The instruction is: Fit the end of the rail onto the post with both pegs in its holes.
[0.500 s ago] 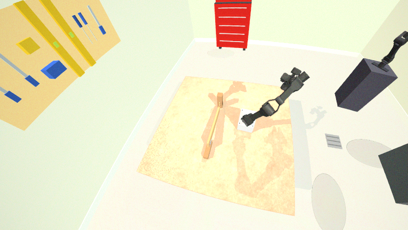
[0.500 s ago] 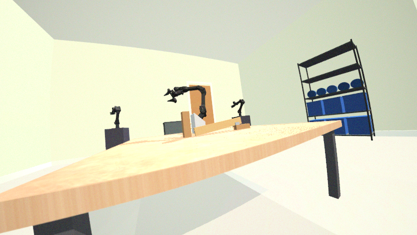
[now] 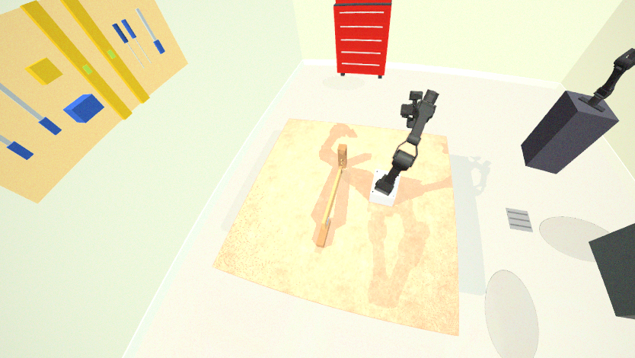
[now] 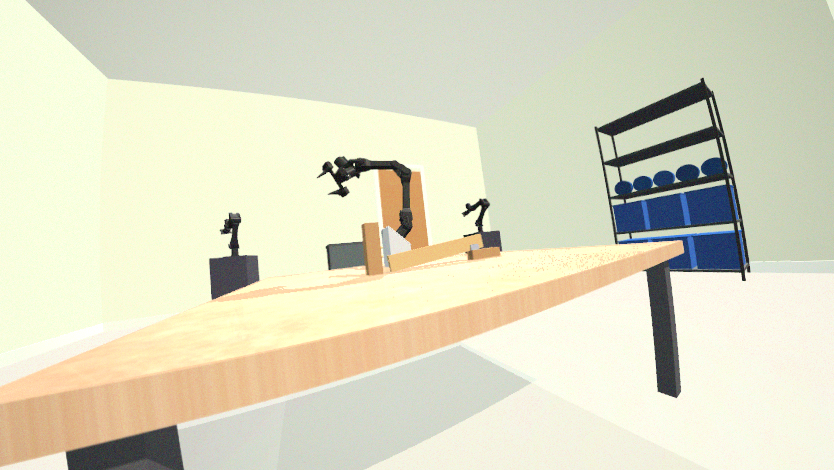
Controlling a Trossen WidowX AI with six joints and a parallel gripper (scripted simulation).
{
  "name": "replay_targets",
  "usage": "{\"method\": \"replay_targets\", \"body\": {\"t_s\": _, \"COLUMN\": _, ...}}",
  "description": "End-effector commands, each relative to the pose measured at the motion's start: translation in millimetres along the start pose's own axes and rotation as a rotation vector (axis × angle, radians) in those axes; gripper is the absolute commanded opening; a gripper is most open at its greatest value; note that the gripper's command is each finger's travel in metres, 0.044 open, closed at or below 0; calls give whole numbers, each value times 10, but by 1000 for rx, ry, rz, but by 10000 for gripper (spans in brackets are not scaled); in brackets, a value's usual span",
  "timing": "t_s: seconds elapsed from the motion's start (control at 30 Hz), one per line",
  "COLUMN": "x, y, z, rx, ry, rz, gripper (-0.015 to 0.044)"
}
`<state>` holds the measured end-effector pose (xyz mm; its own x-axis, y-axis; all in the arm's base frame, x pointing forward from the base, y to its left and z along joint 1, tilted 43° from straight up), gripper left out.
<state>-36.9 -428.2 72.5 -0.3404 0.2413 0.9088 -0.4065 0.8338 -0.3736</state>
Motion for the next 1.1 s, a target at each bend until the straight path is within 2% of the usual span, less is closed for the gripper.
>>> {"method": "replay_targets", "body": {"t_s": 0.0, "x": -261, "y": -95, "z": -513, "rx": 113, "ry": -99, "rz": -49, "gripper": 440}}
{"method": "replay_targets", "body": {"t_s": 0.23, "x": -676, "y": -124, "z": -1644, "rx": 361, "ry": -287, "rz": -158, "gripper": 440}}
{"method": "replay_targets", "body": {"t_s": 0.47, "x": -934, "y": 169, "z": -2776, "rx": 619, "ry": -473, "rz": -294, "gripper": 440}}
{"method": "replay_targets", "body": {"t_s": 0.77, "x": -1020, "y": 1128, "z": -3987, "rx": 910, "ry": -674, "rz": -551, "gripper": 440}}
{"method": "replay_targets", "body": {"t_s": 0.97, "x": -1030, "y": 1975, "z": -4459, "rx": 1192, "ry": -836, "rz": -726, "gripper": 440}}
{"method": "replay_targets", "body": {"t_s": 1.07, "x": -1023, "y": 2077, "z": -4497, "rx": 1224, "ry": -854, "rz": -747, "gripper": 440}}
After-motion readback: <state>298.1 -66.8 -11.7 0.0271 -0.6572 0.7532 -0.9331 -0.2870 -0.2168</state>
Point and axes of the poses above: the point midway between the two fingers, 35 mm back from their tips, its own x axis back along the fingers, its own y axis across the jaws, z = x × y, the point moved 6 cm from there along x, back along the fingers, and after that the axes turned 14 degrees about x, right-handed, at the moved point
